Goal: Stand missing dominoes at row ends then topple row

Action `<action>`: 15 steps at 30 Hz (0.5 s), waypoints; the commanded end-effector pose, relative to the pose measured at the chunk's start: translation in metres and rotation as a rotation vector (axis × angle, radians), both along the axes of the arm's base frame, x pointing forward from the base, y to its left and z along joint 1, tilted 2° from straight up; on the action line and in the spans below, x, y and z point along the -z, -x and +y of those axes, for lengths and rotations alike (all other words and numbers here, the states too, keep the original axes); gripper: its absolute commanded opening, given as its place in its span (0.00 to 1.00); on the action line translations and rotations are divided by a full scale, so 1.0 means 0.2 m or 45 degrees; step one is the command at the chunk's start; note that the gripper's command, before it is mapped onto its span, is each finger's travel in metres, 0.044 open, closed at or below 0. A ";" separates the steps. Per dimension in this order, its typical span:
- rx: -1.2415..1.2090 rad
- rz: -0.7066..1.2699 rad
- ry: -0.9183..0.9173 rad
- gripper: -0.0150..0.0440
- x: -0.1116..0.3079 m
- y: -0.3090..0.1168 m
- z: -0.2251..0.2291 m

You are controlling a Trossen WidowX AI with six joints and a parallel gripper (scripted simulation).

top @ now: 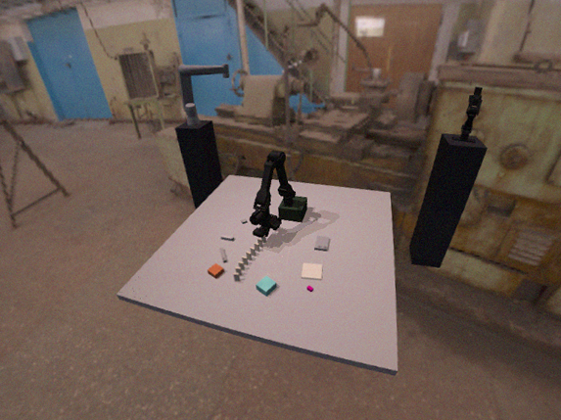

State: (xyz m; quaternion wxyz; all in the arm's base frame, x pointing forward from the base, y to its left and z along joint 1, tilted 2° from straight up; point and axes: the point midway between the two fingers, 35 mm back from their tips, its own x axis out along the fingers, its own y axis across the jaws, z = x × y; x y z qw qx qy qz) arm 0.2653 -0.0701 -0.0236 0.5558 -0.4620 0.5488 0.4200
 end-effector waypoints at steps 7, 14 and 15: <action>-0.005 -0.010 -0.002 0.25 -0.01 -0.09 -0.02; -0.005 -0.011 -0.001 0.25 -0.02 -0.15 -0.03; -0.005 -0.012 -0.001 0.25 -0.02 -0.16 -0.03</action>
